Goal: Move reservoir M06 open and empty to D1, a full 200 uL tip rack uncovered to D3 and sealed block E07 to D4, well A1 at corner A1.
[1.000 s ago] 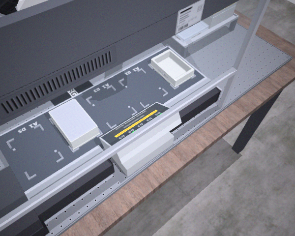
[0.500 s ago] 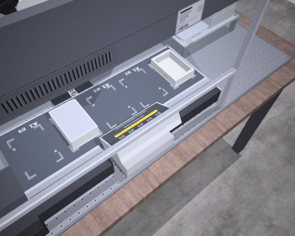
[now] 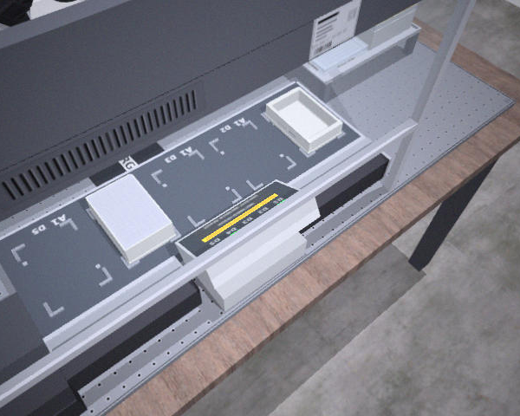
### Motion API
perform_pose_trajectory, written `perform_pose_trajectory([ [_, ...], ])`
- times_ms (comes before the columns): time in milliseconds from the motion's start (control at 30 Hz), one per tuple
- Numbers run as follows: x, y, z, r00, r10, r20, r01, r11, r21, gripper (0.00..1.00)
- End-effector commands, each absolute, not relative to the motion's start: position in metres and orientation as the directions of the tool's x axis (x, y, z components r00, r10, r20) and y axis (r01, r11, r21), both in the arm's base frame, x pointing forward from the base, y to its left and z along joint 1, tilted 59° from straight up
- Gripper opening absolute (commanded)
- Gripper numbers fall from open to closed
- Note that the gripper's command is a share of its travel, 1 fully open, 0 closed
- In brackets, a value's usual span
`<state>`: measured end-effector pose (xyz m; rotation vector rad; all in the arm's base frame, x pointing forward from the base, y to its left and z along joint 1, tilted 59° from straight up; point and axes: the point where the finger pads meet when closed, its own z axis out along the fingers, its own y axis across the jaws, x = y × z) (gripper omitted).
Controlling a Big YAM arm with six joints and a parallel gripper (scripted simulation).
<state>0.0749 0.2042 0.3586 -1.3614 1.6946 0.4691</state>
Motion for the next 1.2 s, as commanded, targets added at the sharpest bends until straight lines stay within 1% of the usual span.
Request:
perform_pose_trajectory([
  [0,0.093,0.187,0.404,0.097,-0.534,-0.840,-0.885,0.340,-0.318,0.00],
  [133,0.102,0.187,0.406,0.104,-0.546,-0.832,-0.882,0.335,-0.330,0.00],
  [167,0.110,0.194,0.381,0.086,-0.592,-0.801,-0.890,0.316,-0.330,0.00],
  [200,0.113,0.189,0.404,0.103,-0.565,-0.819,-0.883,0.328,-0.337,0.00],
  [233,0.117,0.187,0.408,0.108,-0.564,-0.819,-0.881,0.328,-0.342,0.00],
  [633,0.169,0.169,0.419,0.105,-0.597,-0.796,-0.881,0.315,-0.352,0.00],
  [800,0.177,0.167,0.421,0.104,-0.598,-0.794,-0.881,0.315,-0.353,0.00],
  [1167,0.168,0.166,0.418,0.123,-0.594,-0.795,-0.881,0.304,-0.363,0.00],
])
